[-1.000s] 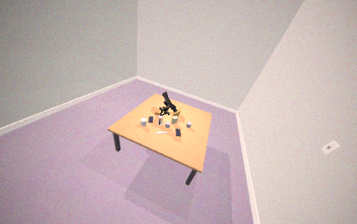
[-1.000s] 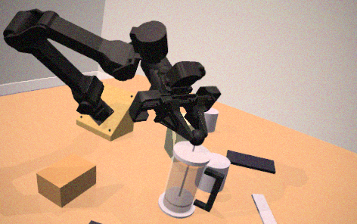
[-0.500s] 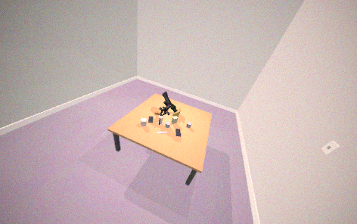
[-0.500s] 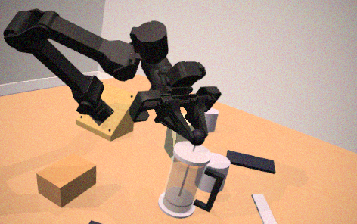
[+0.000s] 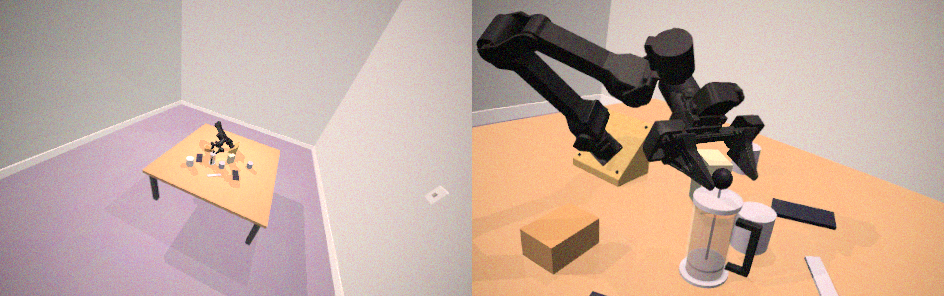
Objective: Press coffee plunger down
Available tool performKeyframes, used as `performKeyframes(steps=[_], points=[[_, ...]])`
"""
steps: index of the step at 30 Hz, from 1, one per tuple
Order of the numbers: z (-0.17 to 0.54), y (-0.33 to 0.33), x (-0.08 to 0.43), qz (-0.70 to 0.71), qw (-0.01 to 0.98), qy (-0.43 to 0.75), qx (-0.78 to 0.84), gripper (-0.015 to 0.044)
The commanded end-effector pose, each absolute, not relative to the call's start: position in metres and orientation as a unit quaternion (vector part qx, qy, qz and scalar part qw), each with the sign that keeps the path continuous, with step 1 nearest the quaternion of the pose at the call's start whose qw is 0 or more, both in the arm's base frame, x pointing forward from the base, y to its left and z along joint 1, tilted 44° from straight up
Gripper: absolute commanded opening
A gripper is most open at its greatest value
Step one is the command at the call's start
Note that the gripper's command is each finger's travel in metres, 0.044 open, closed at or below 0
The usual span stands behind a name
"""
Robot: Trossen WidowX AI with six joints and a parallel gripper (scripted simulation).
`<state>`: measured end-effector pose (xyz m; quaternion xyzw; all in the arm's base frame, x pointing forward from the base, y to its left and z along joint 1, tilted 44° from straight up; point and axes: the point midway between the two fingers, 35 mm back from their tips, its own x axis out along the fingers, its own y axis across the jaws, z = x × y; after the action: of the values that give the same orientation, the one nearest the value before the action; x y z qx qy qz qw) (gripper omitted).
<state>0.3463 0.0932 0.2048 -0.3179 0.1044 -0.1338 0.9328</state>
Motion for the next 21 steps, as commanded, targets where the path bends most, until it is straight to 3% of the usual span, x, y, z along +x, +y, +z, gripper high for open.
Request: performKeyframes(steps=[1,11,21], points=[[0.204,0.094,0.347,-0.131,0.933,0.104,-0.317,0.0440],[0.257,0.142,0.314,-0.135,0.931,0.112,-0.321,0.0440],[0.257,0.143,0.313,-0.135,0.931,0.112,-0.321,0.0440]])
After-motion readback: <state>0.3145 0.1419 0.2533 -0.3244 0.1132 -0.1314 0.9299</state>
